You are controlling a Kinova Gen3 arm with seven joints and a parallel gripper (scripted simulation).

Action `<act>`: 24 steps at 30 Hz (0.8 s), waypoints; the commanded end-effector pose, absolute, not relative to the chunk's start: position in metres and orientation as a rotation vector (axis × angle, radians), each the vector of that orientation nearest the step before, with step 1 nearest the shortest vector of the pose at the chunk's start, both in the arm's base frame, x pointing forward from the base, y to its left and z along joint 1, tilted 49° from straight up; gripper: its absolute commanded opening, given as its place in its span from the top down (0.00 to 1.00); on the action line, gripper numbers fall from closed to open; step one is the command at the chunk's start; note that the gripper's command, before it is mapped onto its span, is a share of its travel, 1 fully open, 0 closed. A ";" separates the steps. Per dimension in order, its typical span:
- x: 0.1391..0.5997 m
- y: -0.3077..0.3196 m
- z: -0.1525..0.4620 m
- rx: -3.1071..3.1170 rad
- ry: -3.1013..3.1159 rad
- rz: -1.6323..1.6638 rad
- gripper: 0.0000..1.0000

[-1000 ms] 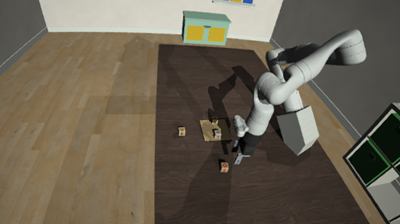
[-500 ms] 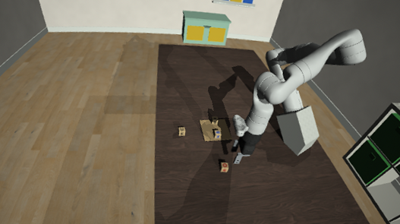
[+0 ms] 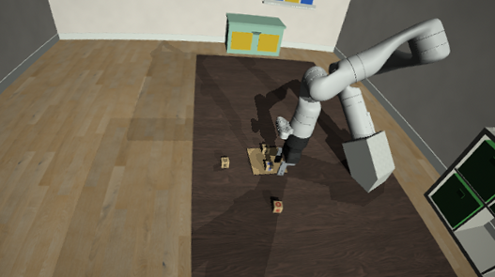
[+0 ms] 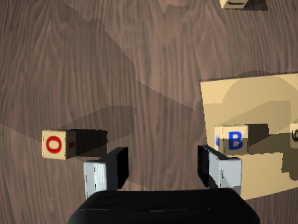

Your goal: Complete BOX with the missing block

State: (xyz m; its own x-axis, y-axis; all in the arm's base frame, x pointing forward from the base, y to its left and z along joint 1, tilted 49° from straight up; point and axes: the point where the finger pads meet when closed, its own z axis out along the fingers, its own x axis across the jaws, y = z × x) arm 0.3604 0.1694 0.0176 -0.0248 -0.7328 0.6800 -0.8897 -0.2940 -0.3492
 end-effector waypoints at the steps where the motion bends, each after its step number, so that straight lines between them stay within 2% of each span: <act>1: 0.351 0.145 0.036 2.027 -1.789 1.191 0.00; 10: 0.340 0.112 0.058 2.017 -1.787 1.184 0.00; 24: 0.340 0.110 0.059 2.017 -1.787 1.184 0.00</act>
